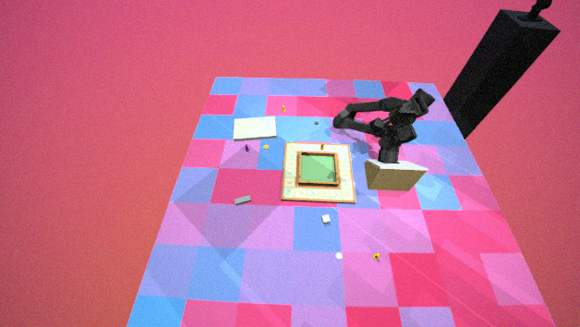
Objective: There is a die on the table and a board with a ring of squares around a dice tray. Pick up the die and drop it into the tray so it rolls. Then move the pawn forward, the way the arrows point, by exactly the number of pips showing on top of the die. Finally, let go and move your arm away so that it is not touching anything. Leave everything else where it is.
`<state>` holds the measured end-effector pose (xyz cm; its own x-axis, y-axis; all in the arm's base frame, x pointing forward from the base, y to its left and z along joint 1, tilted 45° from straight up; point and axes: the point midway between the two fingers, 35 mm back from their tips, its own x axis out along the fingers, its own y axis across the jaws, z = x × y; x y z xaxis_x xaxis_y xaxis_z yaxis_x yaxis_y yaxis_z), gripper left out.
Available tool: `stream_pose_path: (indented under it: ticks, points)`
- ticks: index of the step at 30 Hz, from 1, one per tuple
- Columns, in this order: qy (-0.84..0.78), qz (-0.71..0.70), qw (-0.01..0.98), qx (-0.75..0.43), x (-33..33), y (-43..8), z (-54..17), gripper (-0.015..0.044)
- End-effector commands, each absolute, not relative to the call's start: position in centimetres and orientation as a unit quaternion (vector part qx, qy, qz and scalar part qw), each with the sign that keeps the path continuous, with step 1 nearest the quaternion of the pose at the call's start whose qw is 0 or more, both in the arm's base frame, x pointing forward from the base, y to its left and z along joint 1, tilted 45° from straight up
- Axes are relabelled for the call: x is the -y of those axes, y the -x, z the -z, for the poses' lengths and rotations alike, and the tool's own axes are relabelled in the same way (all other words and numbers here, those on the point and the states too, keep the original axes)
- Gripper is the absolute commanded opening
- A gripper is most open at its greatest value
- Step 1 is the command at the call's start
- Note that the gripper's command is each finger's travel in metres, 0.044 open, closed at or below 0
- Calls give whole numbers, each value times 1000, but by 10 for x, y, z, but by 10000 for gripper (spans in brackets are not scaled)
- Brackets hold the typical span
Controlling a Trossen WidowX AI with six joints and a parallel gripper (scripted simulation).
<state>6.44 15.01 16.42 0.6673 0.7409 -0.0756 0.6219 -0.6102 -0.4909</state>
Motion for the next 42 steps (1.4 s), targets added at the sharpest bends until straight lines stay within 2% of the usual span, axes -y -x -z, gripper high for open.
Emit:
stream_pose_path:
  ticks: [1,5,15,28,42]
  points:
    - [888,-137,214,383,-151,-64,-163,374]
    - [900,-157,201,352,-156,-67,-162,275]
    - [900,-242,302,199,-183,-78,-171,275]
    - [820,-302,472,-117,-238,-120,-122,275]
    - [629,-154,611,-455,-252,-197,-11,275]
